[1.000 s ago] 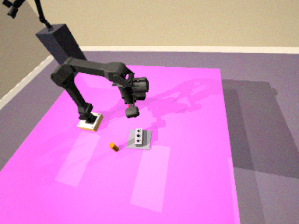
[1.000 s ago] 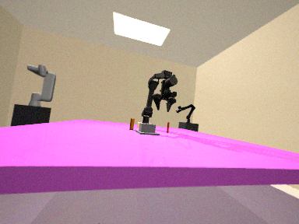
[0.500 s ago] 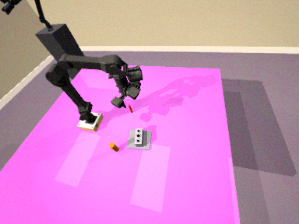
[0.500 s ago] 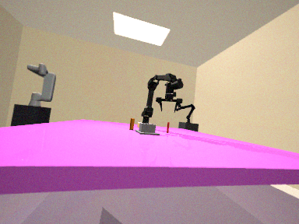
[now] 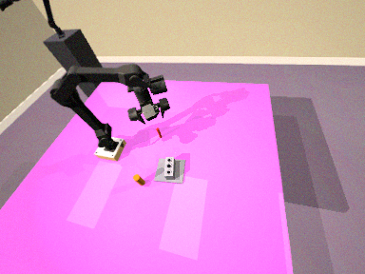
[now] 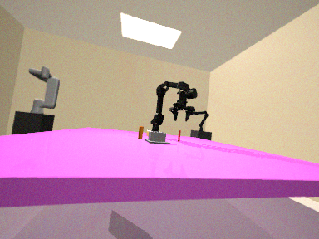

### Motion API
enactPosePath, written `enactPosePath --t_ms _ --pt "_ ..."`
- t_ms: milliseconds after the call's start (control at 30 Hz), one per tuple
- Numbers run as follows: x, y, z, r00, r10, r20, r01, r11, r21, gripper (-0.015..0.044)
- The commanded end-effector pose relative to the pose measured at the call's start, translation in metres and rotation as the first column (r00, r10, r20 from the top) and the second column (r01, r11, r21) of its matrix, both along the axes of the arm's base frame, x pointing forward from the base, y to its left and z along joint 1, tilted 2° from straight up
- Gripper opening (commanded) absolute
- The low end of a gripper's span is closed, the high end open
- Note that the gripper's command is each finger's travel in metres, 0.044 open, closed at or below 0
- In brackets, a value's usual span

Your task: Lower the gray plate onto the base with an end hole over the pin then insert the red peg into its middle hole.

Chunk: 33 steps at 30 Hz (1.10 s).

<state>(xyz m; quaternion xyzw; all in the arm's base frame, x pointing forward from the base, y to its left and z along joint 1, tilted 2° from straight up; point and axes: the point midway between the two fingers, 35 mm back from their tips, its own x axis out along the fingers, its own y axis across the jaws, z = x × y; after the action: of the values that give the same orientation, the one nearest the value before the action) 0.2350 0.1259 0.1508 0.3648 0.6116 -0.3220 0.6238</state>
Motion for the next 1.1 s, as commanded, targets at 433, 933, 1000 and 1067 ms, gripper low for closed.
enactPosePath --t_ms 433,933,1000,1067 --pt "0.003 0.002 -0.051 1.0 -0.025 -0.002 0.025 1.0 -0.006 0.044" --pt "0.005 0.004 -0.073 1.0 -0.025 -0.002 0.025 1.0 -0.006 0.044" --pt "0.005 0.004 -0.077 1.0 -0.025 -0.002 0.025 1.0 -0.006 0.044" --pt "0.005 0.004 -0.08 1.0 -0.025 -0.002 0.025 1.0 -0.006 0.044"
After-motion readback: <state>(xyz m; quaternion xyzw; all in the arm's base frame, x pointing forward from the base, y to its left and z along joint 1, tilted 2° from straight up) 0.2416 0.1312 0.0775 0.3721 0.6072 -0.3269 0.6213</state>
